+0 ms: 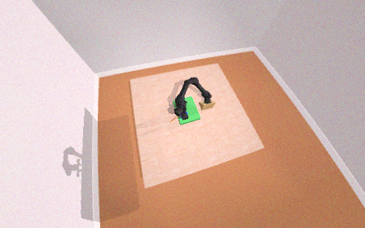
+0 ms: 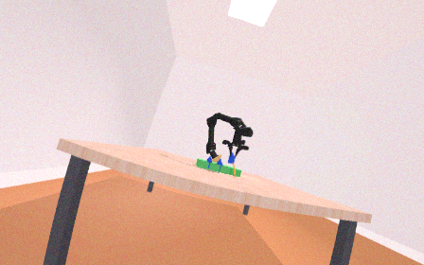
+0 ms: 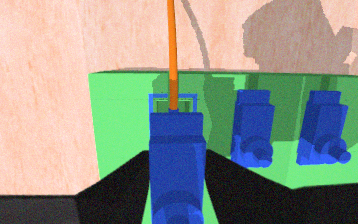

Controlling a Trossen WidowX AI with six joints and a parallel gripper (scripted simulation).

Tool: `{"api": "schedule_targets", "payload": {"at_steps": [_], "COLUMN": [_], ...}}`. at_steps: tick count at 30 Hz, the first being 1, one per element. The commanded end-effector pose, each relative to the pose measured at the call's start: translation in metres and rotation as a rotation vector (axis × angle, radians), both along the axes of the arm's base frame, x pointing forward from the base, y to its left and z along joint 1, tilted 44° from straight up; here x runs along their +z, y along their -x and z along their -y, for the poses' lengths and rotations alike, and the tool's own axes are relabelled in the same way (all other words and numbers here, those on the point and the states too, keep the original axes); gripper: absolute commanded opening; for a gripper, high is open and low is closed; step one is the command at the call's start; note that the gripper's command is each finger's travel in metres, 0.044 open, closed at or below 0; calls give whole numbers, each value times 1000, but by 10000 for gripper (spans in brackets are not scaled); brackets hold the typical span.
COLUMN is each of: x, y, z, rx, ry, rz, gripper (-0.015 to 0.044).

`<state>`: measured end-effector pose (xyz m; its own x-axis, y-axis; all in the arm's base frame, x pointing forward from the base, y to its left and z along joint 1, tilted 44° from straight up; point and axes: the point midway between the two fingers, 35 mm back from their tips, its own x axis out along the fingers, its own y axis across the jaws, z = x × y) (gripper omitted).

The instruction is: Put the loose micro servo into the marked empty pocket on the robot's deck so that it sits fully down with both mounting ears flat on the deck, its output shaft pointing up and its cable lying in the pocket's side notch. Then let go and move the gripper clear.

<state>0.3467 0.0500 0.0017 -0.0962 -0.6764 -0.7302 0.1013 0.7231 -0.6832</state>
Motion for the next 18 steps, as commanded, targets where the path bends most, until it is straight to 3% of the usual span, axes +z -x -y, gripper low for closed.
{"api": "schedule_targets", "payload": {"at_steps": [1, 18], "x": [-2, -12], "y": [-2, -1], "z": [3, 13], "rx": [6, 6], "ry": [2, 3], "rz": [1, 1], "gripper": [0, 0]}}
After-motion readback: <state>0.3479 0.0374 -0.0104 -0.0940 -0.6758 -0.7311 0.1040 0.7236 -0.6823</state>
